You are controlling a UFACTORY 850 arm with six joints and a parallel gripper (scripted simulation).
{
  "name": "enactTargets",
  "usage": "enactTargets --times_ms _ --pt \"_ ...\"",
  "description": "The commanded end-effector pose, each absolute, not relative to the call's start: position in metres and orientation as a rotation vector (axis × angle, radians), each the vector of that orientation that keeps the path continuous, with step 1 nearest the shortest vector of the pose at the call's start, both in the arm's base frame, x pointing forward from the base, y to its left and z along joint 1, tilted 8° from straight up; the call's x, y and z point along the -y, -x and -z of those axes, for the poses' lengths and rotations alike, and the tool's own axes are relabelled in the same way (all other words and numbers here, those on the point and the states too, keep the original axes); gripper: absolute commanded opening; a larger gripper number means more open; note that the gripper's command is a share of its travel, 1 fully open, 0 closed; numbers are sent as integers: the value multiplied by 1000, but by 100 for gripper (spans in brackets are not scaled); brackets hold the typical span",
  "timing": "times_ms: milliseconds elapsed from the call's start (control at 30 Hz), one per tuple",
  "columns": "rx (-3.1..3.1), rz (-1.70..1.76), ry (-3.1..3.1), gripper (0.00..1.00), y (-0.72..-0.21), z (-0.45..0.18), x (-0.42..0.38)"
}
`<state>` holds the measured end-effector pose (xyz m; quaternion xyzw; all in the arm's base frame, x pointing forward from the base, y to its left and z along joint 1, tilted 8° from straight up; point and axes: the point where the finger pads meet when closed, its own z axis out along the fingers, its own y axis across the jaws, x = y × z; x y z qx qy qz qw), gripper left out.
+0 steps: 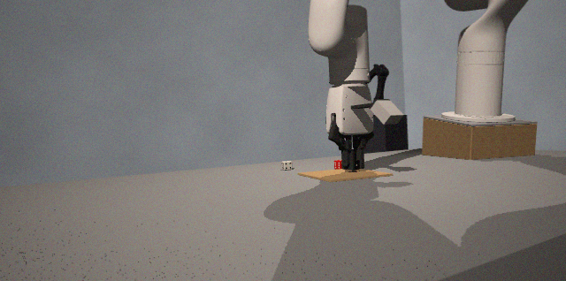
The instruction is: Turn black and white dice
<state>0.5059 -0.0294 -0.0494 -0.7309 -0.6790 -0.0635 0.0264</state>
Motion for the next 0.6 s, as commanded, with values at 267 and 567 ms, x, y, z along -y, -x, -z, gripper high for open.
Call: enactTargets --times_ms 267,567 --pt "2099 198 2259 15 -507 49 29" --pt "2099 198 2259 15 -507 51 29"
